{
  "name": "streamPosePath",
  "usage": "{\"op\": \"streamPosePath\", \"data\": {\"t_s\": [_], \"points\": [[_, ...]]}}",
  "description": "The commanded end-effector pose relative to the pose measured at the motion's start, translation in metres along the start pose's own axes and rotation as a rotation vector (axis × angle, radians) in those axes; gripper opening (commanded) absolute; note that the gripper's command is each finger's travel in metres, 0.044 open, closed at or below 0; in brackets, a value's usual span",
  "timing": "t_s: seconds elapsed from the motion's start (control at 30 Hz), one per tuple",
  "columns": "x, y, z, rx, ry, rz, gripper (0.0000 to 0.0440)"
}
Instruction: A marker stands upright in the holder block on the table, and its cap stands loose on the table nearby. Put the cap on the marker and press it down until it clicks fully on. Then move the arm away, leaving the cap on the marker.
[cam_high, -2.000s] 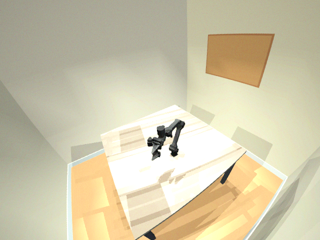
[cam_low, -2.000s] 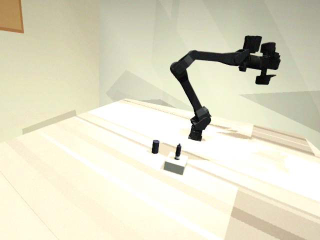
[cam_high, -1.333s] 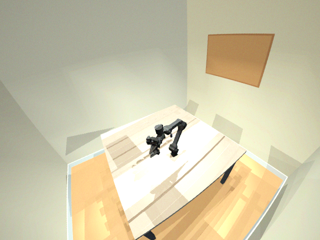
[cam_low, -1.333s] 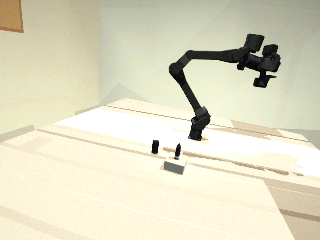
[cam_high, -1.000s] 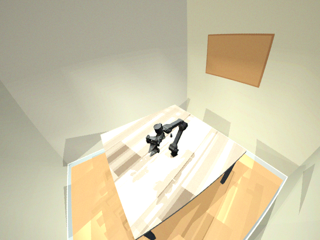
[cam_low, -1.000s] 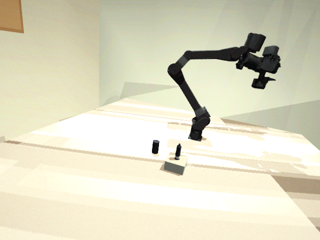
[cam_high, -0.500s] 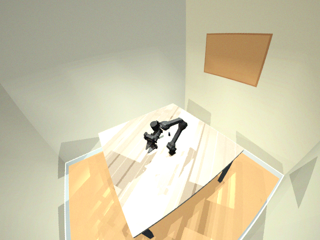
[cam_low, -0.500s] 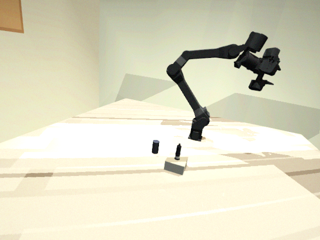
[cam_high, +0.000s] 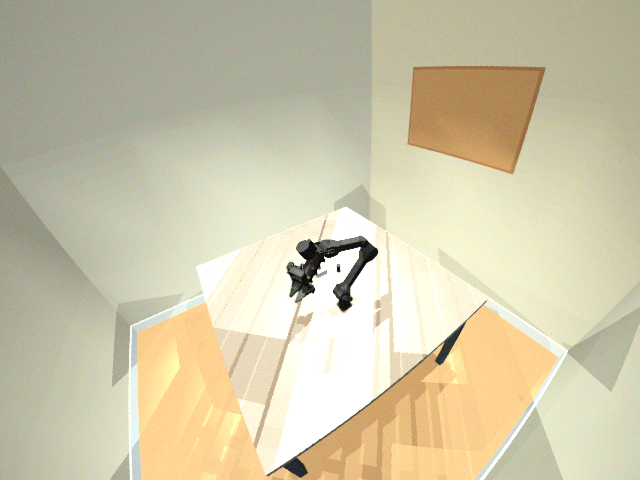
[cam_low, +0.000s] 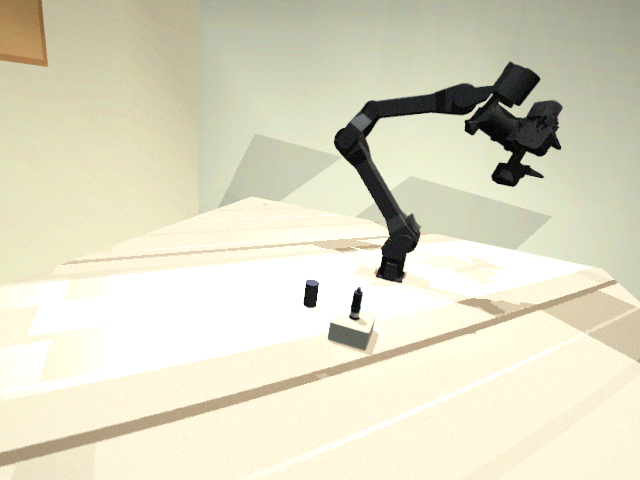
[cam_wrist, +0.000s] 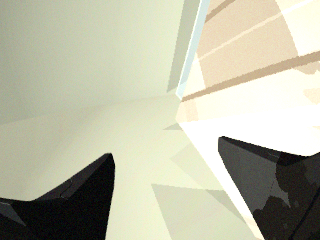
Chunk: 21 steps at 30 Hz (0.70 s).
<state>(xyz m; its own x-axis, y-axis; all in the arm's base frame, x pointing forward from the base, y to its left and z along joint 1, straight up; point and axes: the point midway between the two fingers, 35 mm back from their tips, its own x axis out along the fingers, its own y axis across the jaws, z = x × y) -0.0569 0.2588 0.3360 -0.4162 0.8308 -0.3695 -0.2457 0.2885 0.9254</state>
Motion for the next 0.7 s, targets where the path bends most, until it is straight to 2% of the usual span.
{"op": "streamPosePath", "data": {"t_s": [0.0, 0.67], "points": [[-0.004, -0.003, 0.005, 0.001, -0.008, -0.018, 0.0329], [-0.023, -0.037, 0.034, 0.043, -0.078, -0.148, 0.0328]]}}
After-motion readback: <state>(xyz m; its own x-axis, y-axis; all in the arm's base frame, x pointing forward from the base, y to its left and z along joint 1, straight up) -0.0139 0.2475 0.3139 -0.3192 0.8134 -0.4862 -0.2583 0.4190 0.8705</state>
